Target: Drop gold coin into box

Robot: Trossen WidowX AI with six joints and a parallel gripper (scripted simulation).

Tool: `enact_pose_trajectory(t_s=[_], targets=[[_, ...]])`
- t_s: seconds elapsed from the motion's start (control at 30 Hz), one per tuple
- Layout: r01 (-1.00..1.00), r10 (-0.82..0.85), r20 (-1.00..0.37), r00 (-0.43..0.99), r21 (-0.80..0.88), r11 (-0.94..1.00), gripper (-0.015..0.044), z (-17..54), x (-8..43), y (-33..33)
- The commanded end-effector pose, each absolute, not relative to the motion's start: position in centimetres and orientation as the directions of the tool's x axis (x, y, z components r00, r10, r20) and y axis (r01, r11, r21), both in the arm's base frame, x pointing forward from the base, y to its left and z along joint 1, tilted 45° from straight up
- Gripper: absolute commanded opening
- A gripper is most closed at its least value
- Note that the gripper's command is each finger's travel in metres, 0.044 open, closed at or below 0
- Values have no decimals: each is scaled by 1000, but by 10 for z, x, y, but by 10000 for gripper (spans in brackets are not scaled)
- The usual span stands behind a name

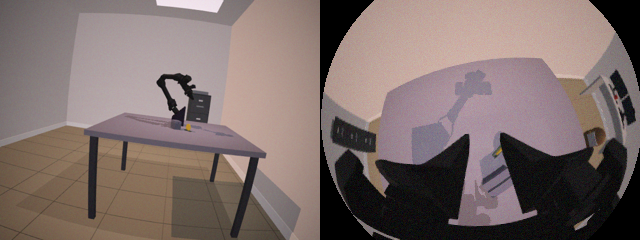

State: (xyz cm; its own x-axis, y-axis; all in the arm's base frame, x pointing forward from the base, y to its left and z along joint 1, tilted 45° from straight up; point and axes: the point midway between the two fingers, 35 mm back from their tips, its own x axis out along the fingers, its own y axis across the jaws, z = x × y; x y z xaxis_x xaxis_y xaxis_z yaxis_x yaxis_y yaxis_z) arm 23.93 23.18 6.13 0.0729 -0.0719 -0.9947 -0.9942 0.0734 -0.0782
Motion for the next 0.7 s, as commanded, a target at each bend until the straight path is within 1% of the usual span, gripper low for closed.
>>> enact_pose_trajectory(t_s=[0.0, 0.13, 0.27, 0.67], targets=[[-884, -373, -924, 82, -240, 402, 161, 15, 283, 195], [-751, -556, -828, 74, -413, 515, 161, -16, 306, 166], [-625, -687, -724, 69, -568, 536, 161, -42, 317, 141], [-618, -693, -718, 68, -576, 535, 161, -45, 313, 137]])
